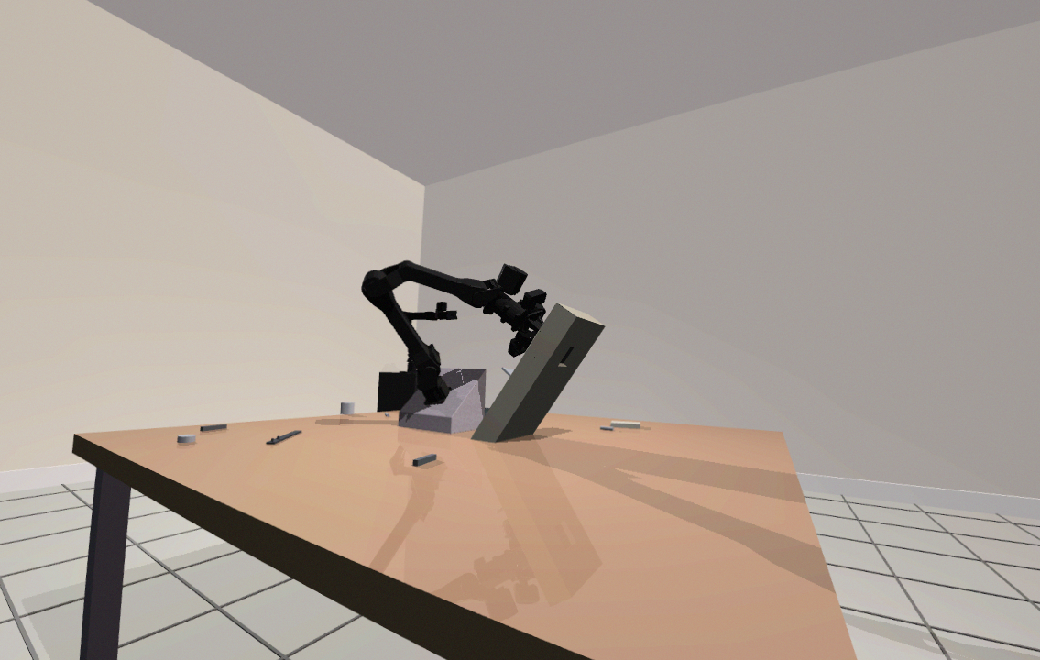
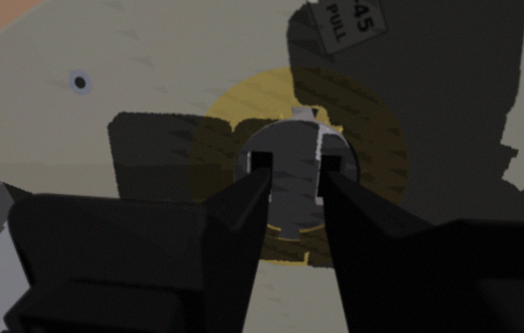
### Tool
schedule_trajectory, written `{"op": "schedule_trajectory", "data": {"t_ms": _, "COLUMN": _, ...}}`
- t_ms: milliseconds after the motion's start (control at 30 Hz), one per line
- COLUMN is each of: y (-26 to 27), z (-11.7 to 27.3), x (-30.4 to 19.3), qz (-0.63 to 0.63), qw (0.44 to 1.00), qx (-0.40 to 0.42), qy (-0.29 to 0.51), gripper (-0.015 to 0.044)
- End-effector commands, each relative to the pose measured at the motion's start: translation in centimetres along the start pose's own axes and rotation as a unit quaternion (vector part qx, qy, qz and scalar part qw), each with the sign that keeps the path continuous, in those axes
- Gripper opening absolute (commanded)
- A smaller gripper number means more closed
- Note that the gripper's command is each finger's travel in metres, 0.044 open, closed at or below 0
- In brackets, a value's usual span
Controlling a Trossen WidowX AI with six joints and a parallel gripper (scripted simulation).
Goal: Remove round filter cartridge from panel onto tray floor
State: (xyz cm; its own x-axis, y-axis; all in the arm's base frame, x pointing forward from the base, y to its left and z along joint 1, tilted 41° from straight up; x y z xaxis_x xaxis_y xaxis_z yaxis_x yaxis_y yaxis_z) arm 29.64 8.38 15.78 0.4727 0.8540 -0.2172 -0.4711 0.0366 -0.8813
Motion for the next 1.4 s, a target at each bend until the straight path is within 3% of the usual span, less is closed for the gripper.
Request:
{"op": "schedule_trajectory", "data": {"t_ms": 0, "y": 0.0, "z": -0.1, "x": 0.0, "qz": 0.001, "qw": 1.0, "qx": 0.0, "qy": -0.001, "gripper": 0.0096}}
{"op": "schedule_trajectory", "data": {"t_ms": 1133, "y": 0.0, "z": -1.6, "x": 0.0, "qz": 0.001, "qw": 1.0, "qx": 0.0, "qy": -0.001, "gripper": 0.0096}}
{"op": "schedule_trajectory", "data": {"t_ms": 1367, "y": 0.0, "z": -1.2, "x": 0.1, "qz": 0.003, "qw": 1.0, "qx": -0.003, "qy": -0.001, "gripper": 0.0049}}
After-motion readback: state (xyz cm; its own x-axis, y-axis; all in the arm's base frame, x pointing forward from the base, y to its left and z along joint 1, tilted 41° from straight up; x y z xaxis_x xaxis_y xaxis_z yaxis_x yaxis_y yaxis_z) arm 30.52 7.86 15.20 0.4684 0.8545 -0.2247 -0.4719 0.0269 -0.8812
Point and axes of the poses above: the point midway between the two fingers, 35 mm back from their tips, its own z axis back along the fingers, its own y axis across the jaws, x = y × z, the point moved 6 cm from there along z, back along the fingers, and after that the axes turned 7 degrees about -z, right-handed, at the moved point
